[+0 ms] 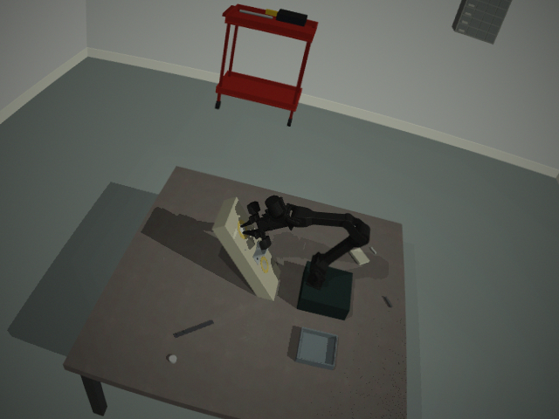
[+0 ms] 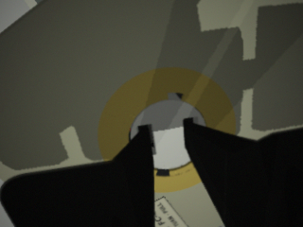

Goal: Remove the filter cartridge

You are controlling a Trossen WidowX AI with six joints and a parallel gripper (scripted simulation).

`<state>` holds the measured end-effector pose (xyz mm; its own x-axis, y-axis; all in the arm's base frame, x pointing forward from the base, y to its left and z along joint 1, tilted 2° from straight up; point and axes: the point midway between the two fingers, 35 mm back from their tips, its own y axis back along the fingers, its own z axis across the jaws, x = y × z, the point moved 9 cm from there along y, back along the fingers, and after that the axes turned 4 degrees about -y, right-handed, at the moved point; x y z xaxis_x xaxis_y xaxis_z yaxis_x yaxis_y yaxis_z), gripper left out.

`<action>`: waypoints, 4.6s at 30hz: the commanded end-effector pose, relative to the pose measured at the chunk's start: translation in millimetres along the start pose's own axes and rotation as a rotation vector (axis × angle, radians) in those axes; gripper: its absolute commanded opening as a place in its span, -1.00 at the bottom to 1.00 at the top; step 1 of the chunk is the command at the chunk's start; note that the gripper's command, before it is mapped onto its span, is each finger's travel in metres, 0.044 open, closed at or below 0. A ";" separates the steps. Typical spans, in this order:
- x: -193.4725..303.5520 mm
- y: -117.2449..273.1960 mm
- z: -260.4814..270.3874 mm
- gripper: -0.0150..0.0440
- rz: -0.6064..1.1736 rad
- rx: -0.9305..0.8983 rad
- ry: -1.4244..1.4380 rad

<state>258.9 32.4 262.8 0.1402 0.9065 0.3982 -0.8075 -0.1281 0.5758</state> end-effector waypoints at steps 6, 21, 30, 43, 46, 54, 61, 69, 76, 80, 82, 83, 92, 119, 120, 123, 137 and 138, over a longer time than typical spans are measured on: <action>-0.7 -5.3 -0.9 -0.15 -0.005 0.002 -0.004; -0.2 -1.3 -0.3 -0.31 -0.001 0.000 0.000; -0.5 -4.5 -0.7 -0.49 -0.003 0.001 0.079; -0.7 -7.5 -0.9 -0.49 -0.004 0.003 0.506; -0.7 -7.7 -0.9 -0.49 -0.004 0.003 0.610; -0.7 -7.7 -0.9 -0.49 -0.003 0.004 0.888; -0.7 -7.4 -0.9 -0.49 -0.003 0.004 1.132; -0.7 -7.0 -0.9 -0.49 -0.002 0.005 1.407; -0.5 -4.0 -0.4 -0.49 -0.002 0.005 1.415; 0.3 15.2 1.4 -0.49 -0.002 0.006 1.403; 0.5 25.7 1.8 -0.49 -0.002 0.007 1.396; 0.6 31.0 1.9 -0.49 -0.002 0.007 1.393; -0.4 71.1 -0.7 -0.49 -0.001 0.011 1.367; -36.4 62.0 -68.7 -0.49 -0.001 0.014 1.367; -36.7 61.9 -69.2 -0.49 -0.001 0.014 1.367; -34.2 63.0 -64.1 -0.22 -0.004 0.020 1.370; -28.9 64.6 -54.6 -0.15 -0.001 0.013 1.367; -23.5 66.2 -44.5 -0.15 -0.001 0.013 1.367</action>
<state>167.7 19.2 241.7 -0.5432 0.5735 -0.6132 -0.7961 -0.1197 0.5932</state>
